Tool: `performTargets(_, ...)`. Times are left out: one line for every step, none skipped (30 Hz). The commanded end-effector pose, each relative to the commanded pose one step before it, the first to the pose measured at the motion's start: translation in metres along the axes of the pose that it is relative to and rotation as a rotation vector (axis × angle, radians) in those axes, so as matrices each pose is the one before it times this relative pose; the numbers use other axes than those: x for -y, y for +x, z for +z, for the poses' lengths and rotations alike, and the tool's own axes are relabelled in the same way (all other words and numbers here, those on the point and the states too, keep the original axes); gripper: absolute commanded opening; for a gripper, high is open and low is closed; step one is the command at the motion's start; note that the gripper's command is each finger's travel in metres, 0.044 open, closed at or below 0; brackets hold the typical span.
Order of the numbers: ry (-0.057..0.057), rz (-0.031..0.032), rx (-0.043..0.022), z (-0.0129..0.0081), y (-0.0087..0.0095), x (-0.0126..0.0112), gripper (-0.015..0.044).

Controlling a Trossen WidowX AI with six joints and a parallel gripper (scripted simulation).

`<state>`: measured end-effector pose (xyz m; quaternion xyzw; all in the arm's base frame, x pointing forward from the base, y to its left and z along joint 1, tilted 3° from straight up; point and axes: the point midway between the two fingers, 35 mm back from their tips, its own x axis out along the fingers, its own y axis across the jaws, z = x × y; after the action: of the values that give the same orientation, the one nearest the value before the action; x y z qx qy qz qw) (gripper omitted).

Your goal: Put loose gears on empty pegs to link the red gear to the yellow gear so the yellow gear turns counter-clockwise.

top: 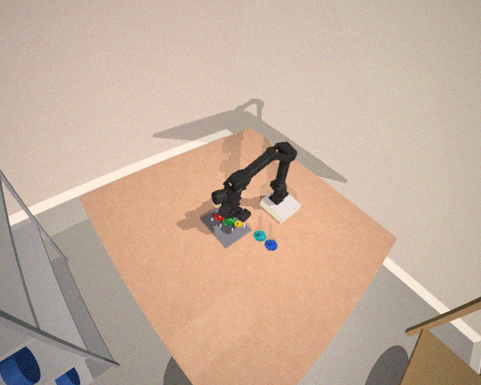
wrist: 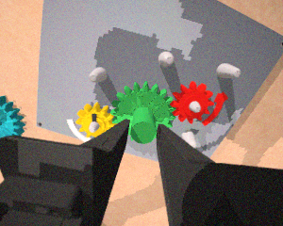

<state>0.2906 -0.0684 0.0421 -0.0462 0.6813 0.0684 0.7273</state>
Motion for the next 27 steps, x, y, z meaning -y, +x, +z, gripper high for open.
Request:
performTargets(-0.041,-0.00138,-0.00014,-0.00058,-0.00571,0.00011,0.014)
performTargets(-0.0039,-0.00003,0.00002,0.00019,-0.00387,0.00012,0.014)
performTargets(-0.0055,-0.00004,0.00002,0.00017,-0.00541,0.00013,0.014)
performTargets(-0.0059,-0.00004,0.00001,0.00007,-0.00582,0.00008,0.014)
performTargets(-0.0066,-0.00004,0.0,-0.00006,-0.00655,0.00001,0.014)
performTargets(-0.0075,-0.00003,-0.00001,-0.00025,-0.00755,-0.00009,0.014)
performTargets(-0.007,-0.00002,-0.00003,-0.00041,-0.00709,-0.00018,0.014)
performTargets(-0.0044,-0.00001,-0.00003,-0.00034,-0.00444,-0.00017,0.014)
performTargets(-0.0015,0.0,-0.00001,-0.00013,-0.00149,-0.00006,0.014)
performTargets(0.0,0.0,0.0,0.0,0.0,0.0,0.014)
performTargets(0.0,0.0,0.0,0.0,0.0,0.0,0.014)
performTargets(0.0134,0.00248,-0.00283,-0.00035,0.00719,-0.00032,0.0166)
performTargets(0.0,-0.00004,-0.00001,-0.00018,-0.00836,-0.0001,0.0193)
performTargets(0.0,-0.00004,-0.00006,-0.00084,-0.01403,-0.00047,0.0219)
performTargets(0.0,0.0,-0.00012,-0.00151,-0.01411,-0.00085,0.0245)
performTargets(0.0,0.00001,-0.0001,-0.00123,-0.00848,-0.00069,0.0271)
performTargets(0.0,0.00001,-0.00004,-0.00046,-0.00283,-0.00026,0.0298)
performTargets(0.0,0.0,0.0,0.0,0.0,0.0,0.0324)
performTargets(0.0,0.0,0.0,0.0,0.0,0.0,0.035)
performTargets(0.0,0.0,0.0,0.0,0.0,0.0,0.0376)
performTargets(0.0,0.0,0.0,0.0,0.0,0.0,0.0402)
performTargets(0.0,0.0,0.0,0.0,0.0,0.0,0.0429)
performTargets(0.0,0.0,0.0,0.0,0.0,0.0,0.044)
performTargets(0.0,0.0,0.0,0.0,0.0,0.0,0.044)
performTargets(0.0,0.0,0.0,0.0,0.0,0.0,0.044)
performTargets(0.0,0.0,0.0,0.0,0.0,0.0,0.044)
performTargets(0.0,0.0,0.0,0.0,0.0,0.0,0.044)
